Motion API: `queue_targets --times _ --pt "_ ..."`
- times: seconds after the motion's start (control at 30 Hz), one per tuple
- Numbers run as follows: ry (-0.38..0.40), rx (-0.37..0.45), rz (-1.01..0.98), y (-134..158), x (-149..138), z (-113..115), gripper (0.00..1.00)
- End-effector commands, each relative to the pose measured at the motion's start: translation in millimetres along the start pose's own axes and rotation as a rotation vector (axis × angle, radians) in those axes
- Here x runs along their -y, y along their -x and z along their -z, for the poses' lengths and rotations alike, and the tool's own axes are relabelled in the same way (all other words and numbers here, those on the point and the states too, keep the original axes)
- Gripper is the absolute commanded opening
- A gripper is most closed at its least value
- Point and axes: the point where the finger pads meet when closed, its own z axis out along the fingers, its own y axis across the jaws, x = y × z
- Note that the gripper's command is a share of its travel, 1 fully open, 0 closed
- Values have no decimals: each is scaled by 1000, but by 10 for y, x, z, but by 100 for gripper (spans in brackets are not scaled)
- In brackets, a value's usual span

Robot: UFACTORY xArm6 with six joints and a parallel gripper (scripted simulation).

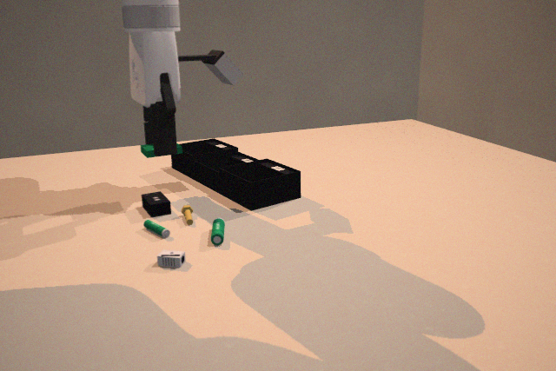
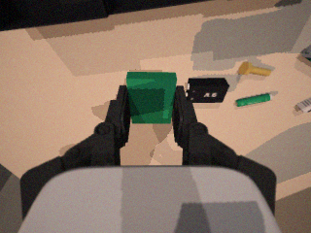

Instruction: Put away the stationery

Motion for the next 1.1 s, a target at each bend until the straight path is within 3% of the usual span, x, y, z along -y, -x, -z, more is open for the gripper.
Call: queue_targets --times 0.0,0.27,0.5,0.6,1.07 --pt "1 -2 0 -9 -1 11 0" --pt "1 -2 0 -8 -1 6 0" --pt "0 -2 0 -265 237 6 0" --pt "0 -2 139 -398 361 7 0" --pt "0 -3 140 -884 808 9 0"
